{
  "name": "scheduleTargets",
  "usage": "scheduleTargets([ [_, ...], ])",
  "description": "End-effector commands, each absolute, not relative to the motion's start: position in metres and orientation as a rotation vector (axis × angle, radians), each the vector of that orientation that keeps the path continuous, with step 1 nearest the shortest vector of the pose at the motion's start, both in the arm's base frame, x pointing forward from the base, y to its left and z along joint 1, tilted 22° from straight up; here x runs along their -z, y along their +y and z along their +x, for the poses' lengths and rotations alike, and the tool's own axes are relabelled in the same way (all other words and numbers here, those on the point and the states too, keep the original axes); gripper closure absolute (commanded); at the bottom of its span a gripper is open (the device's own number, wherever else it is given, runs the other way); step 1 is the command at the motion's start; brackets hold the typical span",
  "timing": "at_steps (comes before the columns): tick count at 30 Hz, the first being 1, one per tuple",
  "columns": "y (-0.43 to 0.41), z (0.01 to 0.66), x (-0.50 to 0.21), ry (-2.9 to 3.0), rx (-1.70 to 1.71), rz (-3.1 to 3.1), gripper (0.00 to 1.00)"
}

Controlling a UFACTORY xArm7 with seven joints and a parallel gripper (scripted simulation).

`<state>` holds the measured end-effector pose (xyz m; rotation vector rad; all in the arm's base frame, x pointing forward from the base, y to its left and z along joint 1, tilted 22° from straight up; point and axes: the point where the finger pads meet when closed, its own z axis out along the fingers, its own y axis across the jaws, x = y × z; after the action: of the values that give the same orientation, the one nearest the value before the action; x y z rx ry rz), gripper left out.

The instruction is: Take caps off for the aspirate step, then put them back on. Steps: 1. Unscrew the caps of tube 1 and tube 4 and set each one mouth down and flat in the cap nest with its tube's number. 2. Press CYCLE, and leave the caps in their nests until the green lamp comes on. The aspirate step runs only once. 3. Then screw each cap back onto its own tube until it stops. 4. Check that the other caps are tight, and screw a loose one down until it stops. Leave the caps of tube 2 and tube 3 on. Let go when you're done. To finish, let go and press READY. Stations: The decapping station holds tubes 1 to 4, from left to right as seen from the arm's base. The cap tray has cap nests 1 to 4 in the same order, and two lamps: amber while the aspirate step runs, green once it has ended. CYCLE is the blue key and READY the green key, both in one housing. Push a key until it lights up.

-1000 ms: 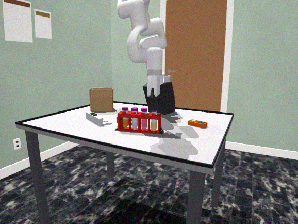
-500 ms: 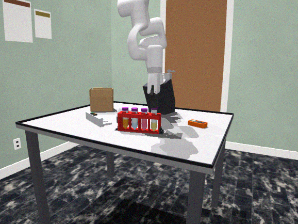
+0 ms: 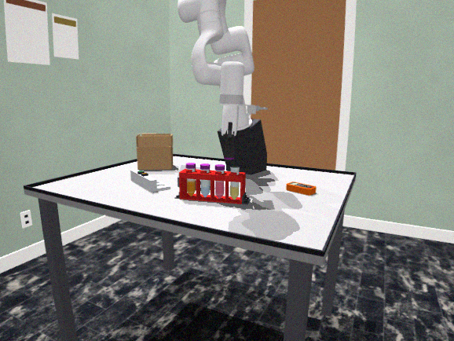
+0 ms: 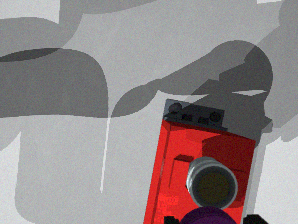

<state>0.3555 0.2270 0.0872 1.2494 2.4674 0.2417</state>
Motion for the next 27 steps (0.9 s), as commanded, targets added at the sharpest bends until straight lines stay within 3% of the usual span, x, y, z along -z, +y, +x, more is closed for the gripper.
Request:
scheduleTargets([
  [1,0.200,0.361,-0.091,2.624,-0.181,0.893,1.00],
  [11,0.160,0.368,-0.094,2.736,-0.078,0.364,1.00],
  [27,0.068,0.385,-0.100,2.735,-0.078,0.364,1.00],
])
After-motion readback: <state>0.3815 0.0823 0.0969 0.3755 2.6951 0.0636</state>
